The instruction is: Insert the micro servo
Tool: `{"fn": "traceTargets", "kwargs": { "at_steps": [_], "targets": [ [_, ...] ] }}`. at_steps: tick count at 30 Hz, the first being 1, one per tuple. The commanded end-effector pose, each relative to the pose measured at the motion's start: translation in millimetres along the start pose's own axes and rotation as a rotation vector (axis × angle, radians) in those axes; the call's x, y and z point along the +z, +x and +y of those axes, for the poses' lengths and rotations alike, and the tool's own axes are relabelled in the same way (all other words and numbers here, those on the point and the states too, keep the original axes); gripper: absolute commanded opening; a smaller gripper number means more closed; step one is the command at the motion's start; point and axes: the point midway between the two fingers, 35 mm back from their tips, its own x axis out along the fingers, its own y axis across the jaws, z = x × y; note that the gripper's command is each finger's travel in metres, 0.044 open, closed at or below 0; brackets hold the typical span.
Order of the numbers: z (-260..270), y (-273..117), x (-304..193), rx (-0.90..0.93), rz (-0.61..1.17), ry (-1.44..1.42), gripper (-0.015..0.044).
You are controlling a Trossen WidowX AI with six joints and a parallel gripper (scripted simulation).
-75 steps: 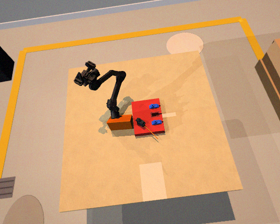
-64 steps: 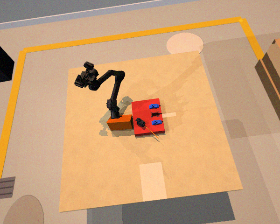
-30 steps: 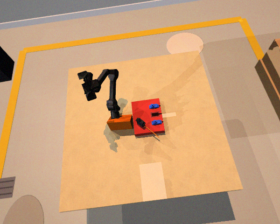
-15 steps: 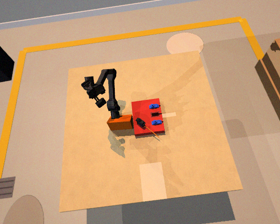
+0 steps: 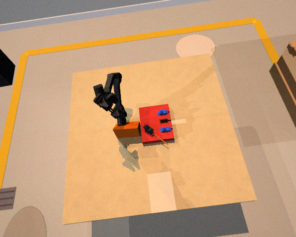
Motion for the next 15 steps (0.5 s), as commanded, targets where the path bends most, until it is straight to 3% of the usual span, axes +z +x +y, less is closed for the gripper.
{"fn": "traceTargets", "kwargs": {
  "at_steps": [1,15],
  "targets": [
    [20.3,15.2,1.3,0.083,0.014,0.083,0.0440],
    [113.9,49.9,8.7,0.434,0.139,0.383,0.0440]
  ]
}}
